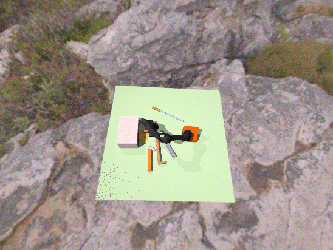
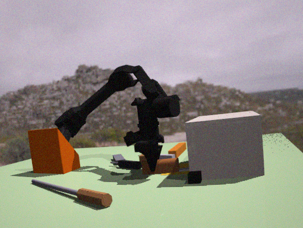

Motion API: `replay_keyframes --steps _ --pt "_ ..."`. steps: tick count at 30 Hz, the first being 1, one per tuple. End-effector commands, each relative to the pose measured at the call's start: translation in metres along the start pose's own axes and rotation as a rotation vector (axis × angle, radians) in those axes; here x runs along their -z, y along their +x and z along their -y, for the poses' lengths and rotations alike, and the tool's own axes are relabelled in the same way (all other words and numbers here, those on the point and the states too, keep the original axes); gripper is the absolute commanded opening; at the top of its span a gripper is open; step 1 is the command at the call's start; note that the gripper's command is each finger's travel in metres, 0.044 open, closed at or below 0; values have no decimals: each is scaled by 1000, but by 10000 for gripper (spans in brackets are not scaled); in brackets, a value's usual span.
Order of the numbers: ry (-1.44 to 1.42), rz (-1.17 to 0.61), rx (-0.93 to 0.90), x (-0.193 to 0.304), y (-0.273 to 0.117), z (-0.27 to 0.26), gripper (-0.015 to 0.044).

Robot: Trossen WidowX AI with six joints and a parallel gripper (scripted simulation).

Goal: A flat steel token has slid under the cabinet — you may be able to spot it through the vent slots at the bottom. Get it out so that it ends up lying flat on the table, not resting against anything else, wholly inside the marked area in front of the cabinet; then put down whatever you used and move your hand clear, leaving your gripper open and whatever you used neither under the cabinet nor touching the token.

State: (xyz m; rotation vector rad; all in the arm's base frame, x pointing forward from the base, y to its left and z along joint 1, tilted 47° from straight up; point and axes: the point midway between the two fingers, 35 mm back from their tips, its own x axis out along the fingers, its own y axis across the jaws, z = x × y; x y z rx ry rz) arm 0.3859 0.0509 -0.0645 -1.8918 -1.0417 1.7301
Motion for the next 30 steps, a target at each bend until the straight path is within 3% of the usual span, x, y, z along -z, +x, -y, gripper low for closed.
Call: replay_keyframes --steps 1,30 --pt "0 1 5 -7 1 0 0" --pt "1 2 5 -37 1 -1 0"
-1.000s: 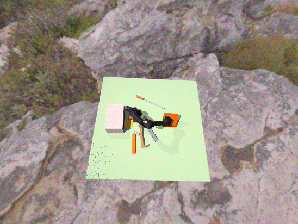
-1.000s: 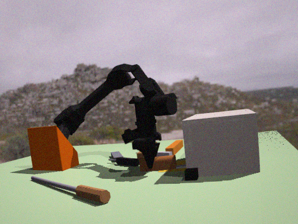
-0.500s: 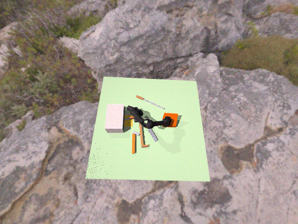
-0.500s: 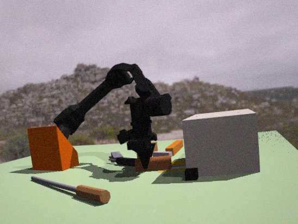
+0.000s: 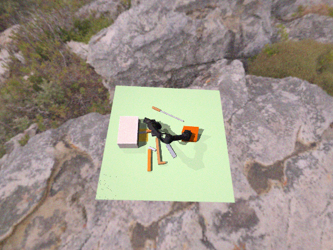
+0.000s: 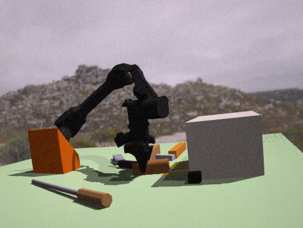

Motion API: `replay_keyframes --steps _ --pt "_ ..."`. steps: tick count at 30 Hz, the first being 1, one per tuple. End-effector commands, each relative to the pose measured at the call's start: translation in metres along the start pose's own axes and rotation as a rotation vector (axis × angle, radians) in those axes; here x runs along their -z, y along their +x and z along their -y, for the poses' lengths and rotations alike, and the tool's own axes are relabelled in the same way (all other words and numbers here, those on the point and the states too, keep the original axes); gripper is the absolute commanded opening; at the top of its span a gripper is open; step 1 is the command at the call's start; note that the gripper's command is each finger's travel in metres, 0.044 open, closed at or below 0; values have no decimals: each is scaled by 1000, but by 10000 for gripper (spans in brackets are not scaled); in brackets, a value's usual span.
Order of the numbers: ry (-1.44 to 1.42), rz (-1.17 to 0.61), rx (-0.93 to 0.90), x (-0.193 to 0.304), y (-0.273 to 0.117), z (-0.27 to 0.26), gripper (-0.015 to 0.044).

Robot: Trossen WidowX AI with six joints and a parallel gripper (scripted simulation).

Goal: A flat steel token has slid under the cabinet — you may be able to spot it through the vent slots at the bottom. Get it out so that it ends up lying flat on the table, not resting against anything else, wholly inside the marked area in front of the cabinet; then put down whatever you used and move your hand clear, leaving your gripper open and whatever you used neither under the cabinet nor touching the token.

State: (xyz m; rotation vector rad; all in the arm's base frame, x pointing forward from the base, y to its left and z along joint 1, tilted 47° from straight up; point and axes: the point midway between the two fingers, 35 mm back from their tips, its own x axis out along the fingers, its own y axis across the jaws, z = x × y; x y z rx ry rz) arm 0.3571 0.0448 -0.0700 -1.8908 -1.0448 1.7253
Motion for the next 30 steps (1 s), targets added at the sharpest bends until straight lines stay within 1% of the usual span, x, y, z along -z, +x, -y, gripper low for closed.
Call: replay_keyframes --steps 1,30 --pt "2 4 1 -8 1 -1 0" --pt "3 5 1 -41 1 -1 0"
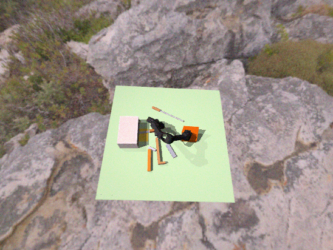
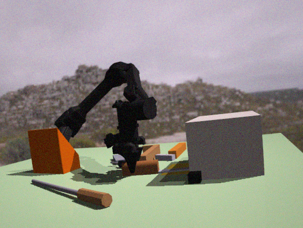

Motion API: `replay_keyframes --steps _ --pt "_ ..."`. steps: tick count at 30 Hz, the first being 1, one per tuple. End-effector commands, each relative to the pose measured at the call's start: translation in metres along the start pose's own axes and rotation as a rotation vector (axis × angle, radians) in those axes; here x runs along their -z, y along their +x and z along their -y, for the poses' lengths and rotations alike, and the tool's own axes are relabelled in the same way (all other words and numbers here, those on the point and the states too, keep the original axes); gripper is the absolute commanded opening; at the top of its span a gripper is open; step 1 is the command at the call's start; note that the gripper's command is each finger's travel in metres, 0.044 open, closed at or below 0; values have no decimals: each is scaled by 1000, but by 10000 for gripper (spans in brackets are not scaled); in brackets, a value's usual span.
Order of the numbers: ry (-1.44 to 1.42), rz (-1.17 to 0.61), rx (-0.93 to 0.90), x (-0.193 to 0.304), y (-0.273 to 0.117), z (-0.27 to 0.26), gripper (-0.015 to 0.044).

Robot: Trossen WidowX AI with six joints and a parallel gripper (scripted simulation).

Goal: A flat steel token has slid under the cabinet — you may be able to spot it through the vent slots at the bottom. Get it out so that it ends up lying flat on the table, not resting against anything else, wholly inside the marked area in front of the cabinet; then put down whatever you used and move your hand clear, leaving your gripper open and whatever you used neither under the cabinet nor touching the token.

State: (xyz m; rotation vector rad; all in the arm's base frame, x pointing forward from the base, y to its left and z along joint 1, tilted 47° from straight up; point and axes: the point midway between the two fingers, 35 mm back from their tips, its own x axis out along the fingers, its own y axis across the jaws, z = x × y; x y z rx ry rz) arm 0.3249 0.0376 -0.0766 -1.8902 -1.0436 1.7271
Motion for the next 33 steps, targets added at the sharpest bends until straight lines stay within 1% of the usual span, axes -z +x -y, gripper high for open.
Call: replay_keyframes --steps 1,33 --pt "2 4 1 -9 1 0 0" --pt "3 6 1 -50 1 -2 0"
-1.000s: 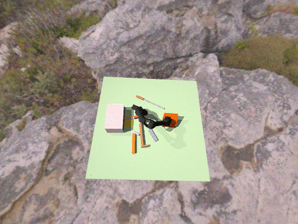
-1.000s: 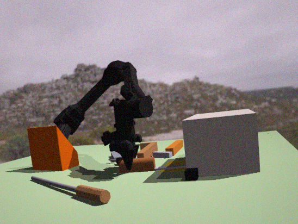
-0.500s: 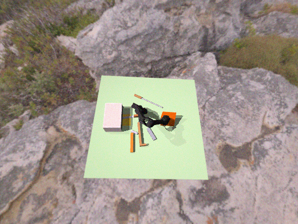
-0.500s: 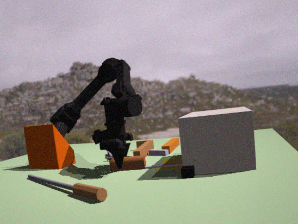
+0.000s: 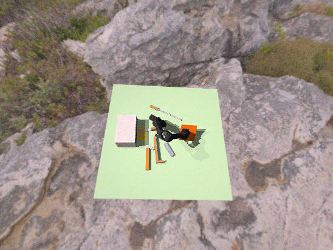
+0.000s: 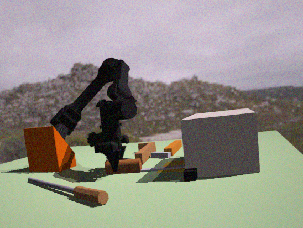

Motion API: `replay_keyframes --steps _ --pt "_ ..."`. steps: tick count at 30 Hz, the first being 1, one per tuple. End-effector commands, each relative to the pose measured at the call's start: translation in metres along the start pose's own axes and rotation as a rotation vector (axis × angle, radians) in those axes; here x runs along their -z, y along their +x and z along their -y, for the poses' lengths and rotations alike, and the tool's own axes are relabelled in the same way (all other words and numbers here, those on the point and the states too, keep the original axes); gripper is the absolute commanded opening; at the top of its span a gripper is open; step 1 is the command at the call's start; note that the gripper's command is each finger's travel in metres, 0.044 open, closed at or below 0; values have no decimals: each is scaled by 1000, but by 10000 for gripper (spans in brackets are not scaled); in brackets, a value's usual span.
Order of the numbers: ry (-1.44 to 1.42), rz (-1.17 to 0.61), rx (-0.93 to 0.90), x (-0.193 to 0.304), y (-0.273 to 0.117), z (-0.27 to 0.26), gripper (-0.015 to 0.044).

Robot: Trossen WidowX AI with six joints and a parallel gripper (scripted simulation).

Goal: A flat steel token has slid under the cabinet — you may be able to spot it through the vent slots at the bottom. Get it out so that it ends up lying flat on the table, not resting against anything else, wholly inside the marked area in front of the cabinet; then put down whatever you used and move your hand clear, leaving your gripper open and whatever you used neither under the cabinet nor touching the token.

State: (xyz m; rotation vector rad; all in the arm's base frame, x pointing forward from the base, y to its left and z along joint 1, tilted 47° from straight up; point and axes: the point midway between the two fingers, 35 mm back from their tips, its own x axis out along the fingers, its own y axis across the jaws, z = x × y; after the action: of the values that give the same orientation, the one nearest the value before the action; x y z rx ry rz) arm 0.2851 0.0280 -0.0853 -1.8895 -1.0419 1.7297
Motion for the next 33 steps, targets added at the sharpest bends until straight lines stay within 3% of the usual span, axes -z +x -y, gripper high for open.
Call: replay_keyframes --steps 1,33 --pt "2 4 2 -10 1 0 0" --pt "4 6 1 -59 1 -3 0"
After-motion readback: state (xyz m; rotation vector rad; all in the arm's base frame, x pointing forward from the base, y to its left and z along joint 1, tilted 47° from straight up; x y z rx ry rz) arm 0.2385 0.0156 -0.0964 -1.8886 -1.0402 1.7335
